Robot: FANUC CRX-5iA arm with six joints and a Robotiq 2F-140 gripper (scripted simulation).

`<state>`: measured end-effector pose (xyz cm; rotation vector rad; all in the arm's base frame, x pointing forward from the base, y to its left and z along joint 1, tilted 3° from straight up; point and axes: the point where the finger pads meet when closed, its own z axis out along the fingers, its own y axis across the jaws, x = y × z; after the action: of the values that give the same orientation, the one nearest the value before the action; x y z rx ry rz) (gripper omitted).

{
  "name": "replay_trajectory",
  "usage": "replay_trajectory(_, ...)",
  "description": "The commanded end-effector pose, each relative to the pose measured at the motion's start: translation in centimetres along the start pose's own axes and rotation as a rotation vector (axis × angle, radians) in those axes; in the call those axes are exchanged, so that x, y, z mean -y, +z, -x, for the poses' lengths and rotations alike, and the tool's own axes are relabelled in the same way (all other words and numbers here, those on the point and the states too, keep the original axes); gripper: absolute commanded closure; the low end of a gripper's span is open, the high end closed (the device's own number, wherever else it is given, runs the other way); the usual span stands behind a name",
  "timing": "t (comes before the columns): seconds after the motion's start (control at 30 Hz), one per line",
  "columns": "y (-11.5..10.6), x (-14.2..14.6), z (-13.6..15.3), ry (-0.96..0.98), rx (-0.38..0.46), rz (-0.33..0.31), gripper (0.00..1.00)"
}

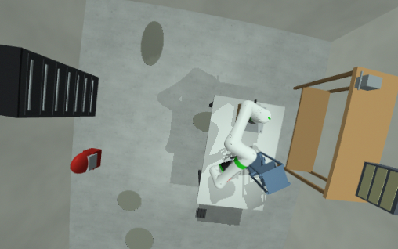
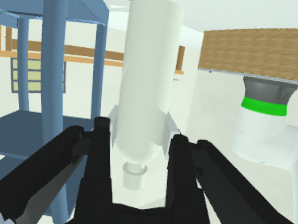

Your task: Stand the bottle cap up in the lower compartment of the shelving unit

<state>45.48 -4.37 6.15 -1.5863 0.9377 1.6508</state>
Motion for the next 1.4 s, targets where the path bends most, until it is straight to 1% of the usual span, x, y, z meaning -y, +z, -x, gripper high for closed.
replay_trajectory(0.0, 0.7, 0.0, 0.0, -0.001, -0.001, -0.001, 1.0)
replay_trajectory(0.47, 4.9, 0.0, 0.0, -0.001, -0.001, -0.001, 1.0)
replay_trajectory(0.53, 4.9, 0.0, 0.0, -0.001, -0.001, -0.001, 1.0)
replay_trajectory(1.03, 9.6, 0.0, 0.0, -0.001, -0.001, -0.001, 1.0)
replay_trajectory(1.1, 9.6, 0.0, 0.0, -0.001, -0.001, -0.001, 1.0)
replay_trajectory(1.37, 11.8, 0.0, 0.0, -0.001, -0.001, -0.001, 1.0)
